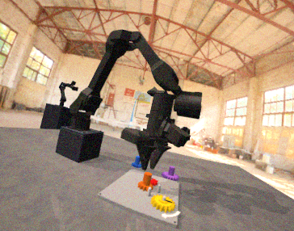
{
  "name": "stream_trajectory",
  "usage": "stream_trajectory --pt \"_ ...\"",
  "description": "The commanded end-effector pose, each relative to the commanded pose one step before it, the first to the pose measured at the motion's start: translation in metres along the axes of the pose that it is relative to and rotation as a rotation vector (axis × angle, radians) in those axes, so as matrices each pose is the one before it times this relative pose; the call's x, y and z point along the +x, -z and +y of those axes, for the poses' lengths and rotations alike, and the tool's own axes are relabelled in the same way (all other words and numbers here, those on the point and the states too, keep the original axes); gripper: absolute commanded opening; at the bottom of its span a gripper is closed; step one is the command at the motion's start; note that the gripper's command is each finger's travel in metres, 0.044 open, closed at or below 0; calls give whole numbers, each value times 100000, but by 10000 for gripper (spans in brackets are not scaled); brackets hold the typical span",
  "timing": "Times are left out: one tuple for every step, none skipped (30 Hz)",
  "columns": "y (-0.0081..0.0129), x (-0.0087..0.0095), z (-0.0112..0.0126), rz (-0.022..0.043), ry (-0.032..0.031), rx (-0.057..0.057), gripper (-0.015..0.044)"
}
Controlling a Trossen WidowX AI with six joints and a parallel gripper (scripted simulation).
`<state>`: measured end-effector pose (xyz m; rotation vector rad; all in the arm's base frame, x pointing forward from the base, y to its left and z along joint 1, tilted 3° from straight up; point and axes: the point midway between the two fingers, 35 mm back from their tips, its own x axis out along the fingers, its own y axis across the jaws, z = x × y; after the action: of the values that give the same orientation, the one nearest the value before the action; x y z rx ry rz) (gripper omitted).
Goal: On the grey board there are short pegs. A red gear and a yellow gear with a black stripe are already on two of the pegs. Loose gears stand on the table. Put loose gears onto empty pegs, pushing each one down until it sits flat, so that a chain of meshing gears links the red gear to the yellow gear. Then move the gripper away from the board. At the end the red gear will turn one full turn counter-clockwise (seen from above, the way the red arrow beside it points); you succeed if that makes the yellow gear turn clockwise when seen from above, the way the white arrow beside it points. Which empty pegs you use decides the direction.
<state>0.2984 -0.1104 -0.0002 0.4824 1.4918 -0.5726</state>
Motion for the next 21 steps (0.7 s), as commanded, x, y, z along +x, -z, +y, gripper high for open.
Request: stream_trajectory --pt "-210 -2520 61 -1422 -543 524 140" --pt "10 -161 -4 0 -1 0 140" --pt "0 0 0 0 0 0 140" --pt "77 931 249 -102 -57 -2826 166" --pt "459 -20 658 46 -101 -7191 193" --pt "718 -29 1115 66 -164 -11985 219" --pt "771 -29 1404 65 -193 -14643 245" --pt "630 -22 1450 49 -183 -14651 271" --pt "488 -15 1481 37 -172 -14651 298" --pt "346 -8 1499 26 -161 -14651 324" --pt "205 -1 1503 19 -149 -14652 350" --pt "140 2 1465 21 -134 -14621 376" --pt "6 11 1450 17 -124 -14636 402" --pt "-112 17 1237 14 -100 -12721 429" --pt "-163 18 926 11 -72 -9748 440" --pt "-209 21 874 11 -67 -9418 440" --pt "-251 24 829 12 -62 -9174 440" --pt "-293 27 803 13 -60 -9154 440" --pt "-340 31 789 15 -59 -9301 440" --pt "-489 13 381 -18 -30 -4484 440" --pt "-175 5 128 -6 -10 -1570 440"
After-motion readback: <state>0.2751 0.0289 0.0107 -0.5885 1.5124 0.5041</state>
